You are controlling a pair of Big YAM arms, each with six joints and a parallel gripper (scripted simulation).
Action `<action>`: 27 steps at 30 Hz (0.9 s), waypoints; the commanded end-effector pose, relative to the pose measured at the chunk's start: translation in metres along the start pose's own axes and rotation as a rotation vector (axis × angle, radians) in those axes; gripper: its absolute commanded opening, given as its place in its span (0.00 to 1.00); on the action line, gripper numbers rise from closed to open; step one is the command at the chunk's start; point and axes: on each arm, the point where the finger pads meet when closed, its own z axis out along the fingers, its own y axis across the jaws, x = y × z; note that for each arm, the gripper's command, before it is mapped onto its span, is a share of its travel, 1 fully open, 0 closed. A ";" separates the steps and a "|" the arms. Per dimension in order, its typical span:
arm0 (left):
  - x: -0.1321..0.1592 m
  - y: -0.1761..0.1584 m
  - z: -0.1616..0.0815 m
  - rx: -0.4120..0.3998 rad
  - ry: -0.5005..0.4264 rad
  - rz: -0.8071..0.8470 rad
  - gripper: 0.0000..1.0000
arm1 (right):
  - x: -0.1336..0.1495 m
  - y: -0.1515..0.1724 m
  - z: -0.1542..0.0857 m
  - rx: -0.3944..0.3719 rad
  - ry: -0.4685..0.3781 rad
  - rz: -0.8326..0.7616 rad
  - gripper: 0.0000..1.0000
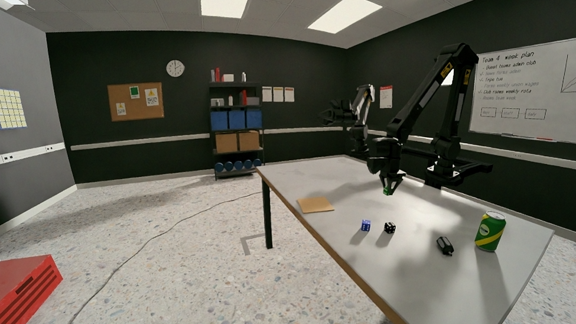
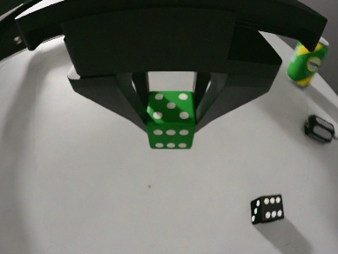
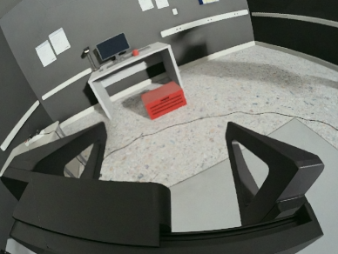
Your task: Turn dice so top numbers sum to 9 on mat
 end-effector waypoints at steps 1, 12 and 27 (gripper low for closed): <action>-0.007 0.006 0.002 0.005 -0.006 0.183 0.26 | -0.003 0.001 0.001 -0.001 -0.005 0.005 1.00; -0.008 0.008 0.004 0.003 -0.011 0.534 0.26 | -0.003 0.001 0.001 -0.001 -0.005 0.005 1.00; -0.012 0.012 0.001 -0.009 -0.027 1.016 0.26 | -0.003 0.001 0.001 -0.001 -0.005 0.005 1.00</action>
